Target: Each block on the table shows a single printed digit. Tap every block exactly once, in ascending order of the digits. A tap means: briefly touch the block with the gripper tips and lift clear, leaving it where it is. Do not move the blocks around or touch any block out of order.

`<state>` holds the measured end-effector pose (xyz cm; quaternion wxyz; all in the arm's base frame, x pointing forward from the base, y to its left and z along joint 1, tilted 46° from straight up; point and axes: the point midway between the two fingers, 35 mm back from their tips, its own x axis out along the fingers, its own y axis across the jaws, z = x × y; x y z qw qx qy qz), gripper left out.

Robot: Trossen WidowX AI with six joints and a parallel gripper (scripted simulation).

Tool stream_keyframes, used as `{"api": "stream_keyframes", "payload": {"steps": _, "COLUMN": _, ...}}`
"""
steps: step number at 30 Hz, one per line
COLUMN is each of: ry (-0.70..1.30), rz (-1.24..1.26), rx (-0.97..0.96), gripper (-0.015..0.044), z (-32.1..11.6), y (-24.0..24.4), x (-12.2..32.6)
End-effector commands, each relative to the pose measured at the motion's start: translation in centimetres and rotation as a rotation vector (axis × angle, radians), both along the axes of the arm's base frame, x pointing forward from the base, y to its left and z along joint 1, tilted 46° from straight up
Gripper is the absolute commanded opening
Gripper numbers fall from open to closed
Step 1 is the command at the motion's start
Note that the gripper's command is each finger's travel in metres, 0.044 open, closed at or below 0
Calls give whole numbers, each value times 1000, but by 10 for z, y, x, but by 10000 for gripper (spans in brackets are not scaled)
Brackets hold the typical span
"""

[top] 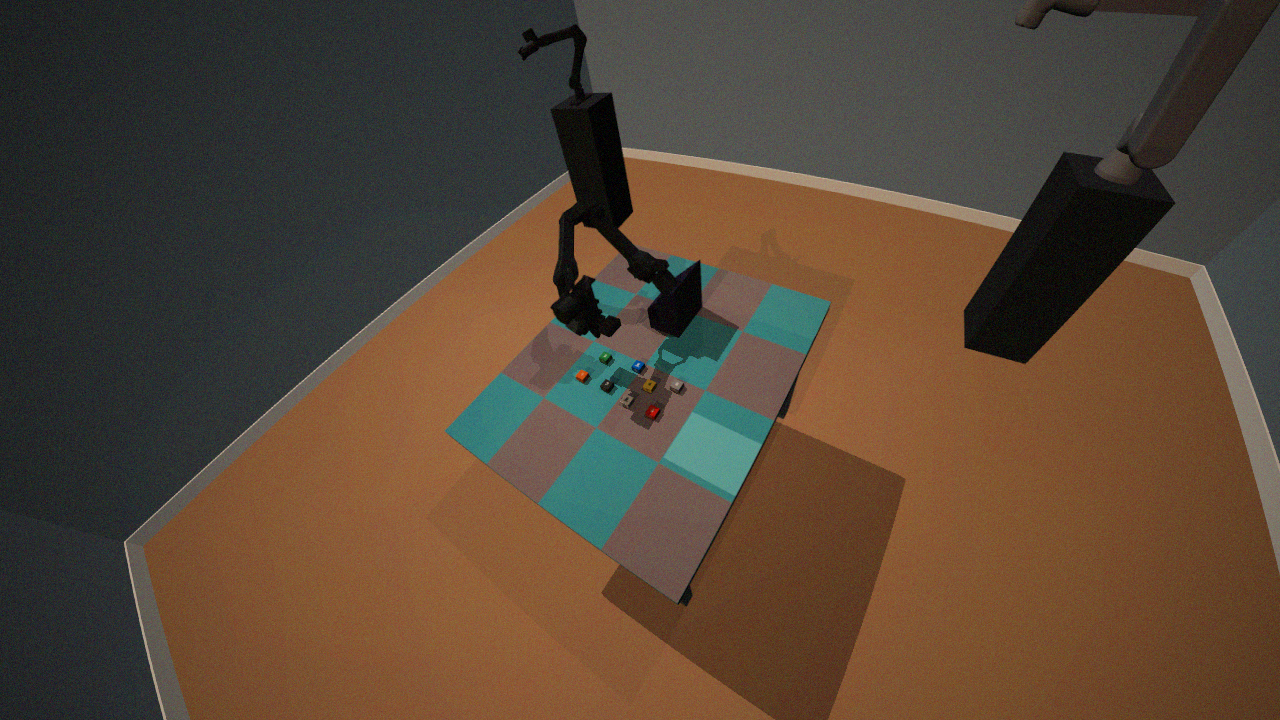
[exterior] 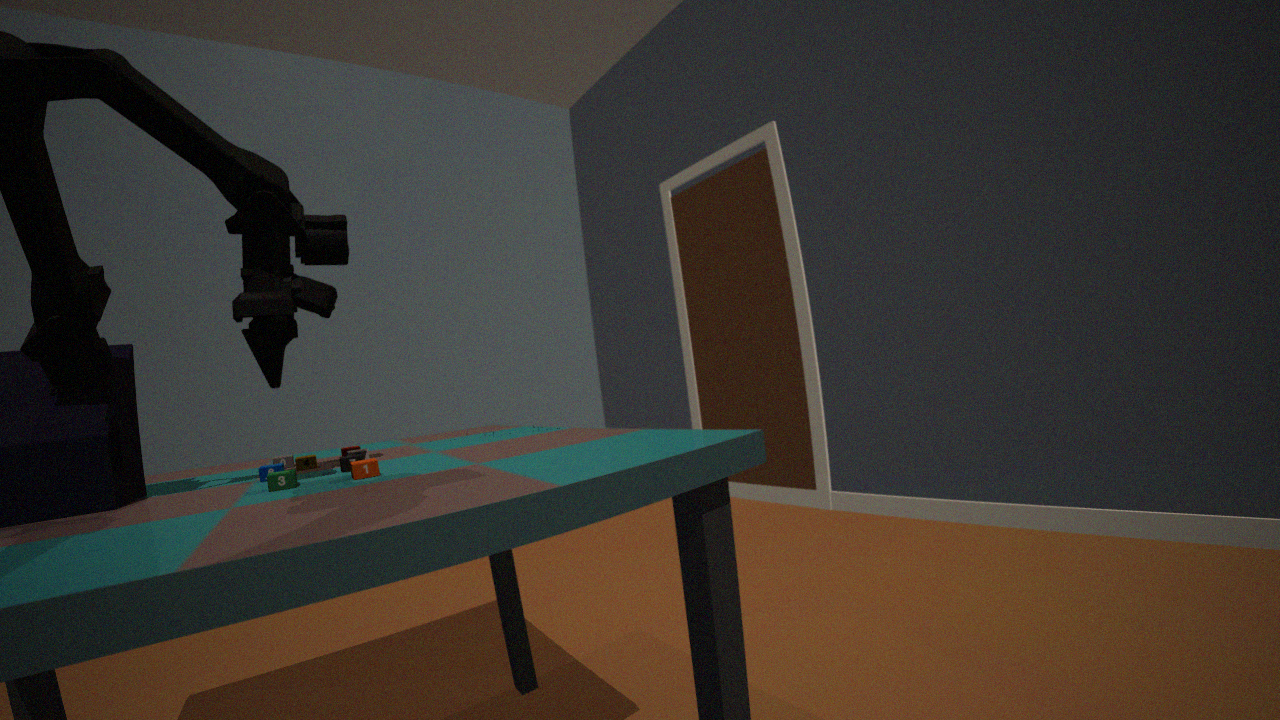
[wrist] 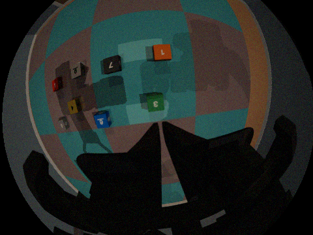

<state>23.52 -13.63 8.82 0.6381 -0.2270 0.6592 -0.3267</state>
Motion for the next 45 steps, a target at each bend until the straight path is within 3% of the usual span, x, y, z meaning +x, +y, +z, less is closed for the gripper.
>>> {"api": "stream_keyframes", "payload": {"steps": 1, "ry": 10, "rz": -6, "rx": 1, "gripper": 20, "z": -22, "y": -23, "x": -6}}
{"api": "stream_keyframes", "payload": {"steps": 5, "ry": 12, "rz": -6, "rx": -7, "gripper": 20, "z": -51, "y": -56, "x": -13}}
{"api": "stream_keyframes", "payload": {"steps": 30, "ry": 13, "rz": -6, "rx": -9, "gripper": 20, "z": -72, "y": -79, "x": -17}}
{"api": "stream_keyframes", "payload": {"steps": 45, "ry": 12, "rz": -6, "rx": -8, "gripper": 20, "z": -52, "y": -58, "x": -14}}
